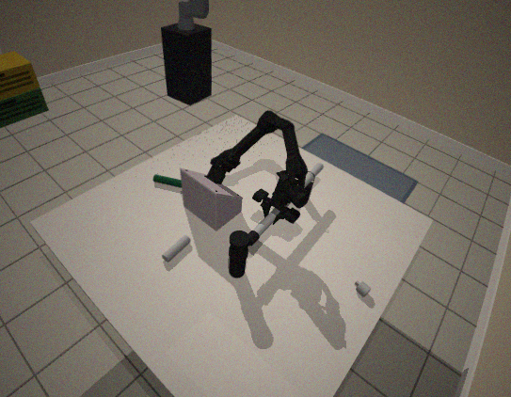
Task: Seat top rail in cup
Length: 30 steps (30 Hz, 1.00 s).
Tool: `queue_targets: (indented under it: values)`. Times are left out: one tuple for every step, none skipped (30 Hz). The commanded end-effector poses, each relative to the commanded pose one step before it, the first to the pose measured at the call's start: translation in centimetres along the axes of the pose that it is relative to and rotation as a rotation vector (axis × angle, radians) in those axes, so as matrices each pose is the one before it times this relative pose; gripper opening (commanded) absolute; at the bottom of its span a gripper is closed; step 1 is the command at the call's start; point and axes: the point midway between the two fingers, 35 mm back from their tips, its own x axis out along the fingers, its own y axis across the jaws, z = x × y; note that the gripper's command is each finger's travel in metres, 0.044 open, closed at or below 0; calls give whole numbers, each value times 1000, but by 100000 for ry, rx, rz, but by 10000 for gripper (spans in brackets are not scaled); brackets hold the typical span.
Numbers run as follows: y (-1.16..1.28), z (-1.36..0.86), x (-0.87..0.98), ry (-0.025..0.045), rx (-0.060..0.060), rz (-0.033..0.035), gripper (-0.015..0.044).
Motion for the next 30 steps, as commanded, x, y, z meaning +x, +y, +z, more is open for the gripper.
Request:
queue_targets:
  values:
    - [-366,-884,-616,1631,1040,-2105,0]
    - [7,-47,10,3,0,0,0]
    - [7,-49,9,3,0,0,0]
    - [6,-48,9,3,0,0,0]
    - [5,-49,11,3,0,0,0]
    - [3,-46,14,2,0,0,0]
    - [2,-44,16,2,0,0,0]
    - [2,-44,16,2,0,0,0]
    - [0,-47,14,2,0,0,0]
    - [1,-47,11,2,0,0,0]
    - [2,-49,10,3,0,0,0]
    - [4,-47,11,2,0,0,0]
    - [5,-44,14,2,0,0,0]
    - [8,-44,19,2,0,0,0]
    - [9,-42,20,2,0,0,0]
    - [12,-44,19,2,0,0,0]
    - [13,-43,15,2,0,1,0]
    - [13,-46,12,2,0,1,0]
    - [14,-46,12,2,0,1,0]
    - [10,-46,15,2,0,0,0]
    - [7,-41,21,2,0,0,0]
    - [4,-37,24,1,0,0,0]
    - [4,-36,24,1,0,0,0]
    - [1,-36,20,2,0,0,0]
    - [279,780,433,-1570,-823,1679,0]
    - [0,0,0,0,0,0,0]
    - [0,0,0,0,0,0,0]
    - [0,0,0,0,0,0,0]
    - [0,0,0,0,0,0,0]
    - [0,0,0,0,0,0,0]
